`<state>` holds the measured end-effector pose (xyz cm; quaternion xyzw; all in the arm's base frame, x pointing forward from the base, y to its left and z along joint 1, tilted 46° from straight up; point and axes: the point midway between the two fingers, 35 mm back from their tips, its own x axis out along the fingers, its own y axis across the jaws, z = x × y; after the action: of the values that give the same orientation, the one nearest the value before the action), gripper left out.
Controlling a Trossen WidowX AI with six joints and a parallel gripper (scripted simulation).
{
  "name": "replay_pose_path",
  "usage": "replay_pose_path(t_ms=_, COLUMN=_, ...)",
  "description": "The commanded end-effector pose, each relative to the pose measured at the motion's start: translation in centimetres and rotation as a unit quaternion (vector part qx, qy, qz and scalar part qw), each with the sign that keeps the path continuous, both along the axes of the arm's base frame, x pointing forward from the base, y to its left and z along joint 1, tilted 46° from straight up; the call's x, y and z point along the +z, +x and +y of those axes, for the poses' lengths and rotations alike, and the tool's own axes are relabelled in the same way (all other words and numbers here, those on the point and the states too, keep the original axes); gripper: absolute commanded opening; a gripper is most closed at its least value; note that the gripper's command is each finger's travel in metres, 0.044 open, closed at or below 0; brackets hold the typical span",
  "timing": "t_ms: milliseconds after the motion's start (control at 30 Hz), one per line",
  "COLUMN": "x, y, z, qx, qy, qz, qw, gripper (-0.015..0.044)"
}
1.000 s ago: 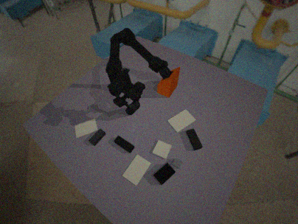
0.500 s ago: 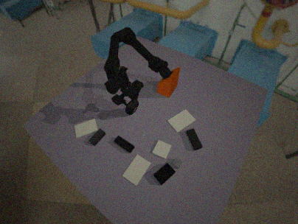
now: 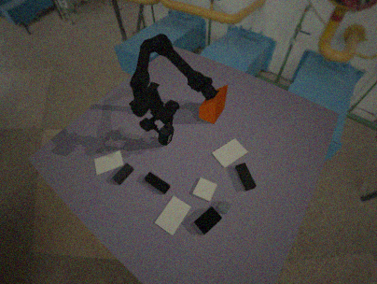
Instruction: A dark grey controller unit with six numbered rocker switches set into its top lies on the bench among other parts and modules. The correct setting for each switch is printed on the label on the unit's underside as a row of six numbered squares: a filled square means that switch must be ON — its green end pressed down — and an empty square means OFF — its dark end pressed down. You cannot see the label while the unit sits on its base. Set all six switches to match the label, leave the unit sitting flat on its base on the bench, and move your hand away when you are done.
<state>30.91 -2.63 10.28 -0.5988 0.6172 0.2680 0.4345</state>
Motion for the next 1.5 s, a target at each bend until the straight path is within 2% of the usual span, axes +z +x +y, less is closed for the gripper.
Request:
replay_pose_path(t_ms=0, x=0.4, y=-0.1, z=-0.6, qx=-0.001, qy=-0.01, qz=0.003, qw=1.0, gripper=0.0336)
replay_pose_path(t_ms=1467, x=2.6, y=-0.9, z=-2.3, qx=-0.009, qy=-0.052, qz=0.009, qw=0.999, gripper=0.0336)
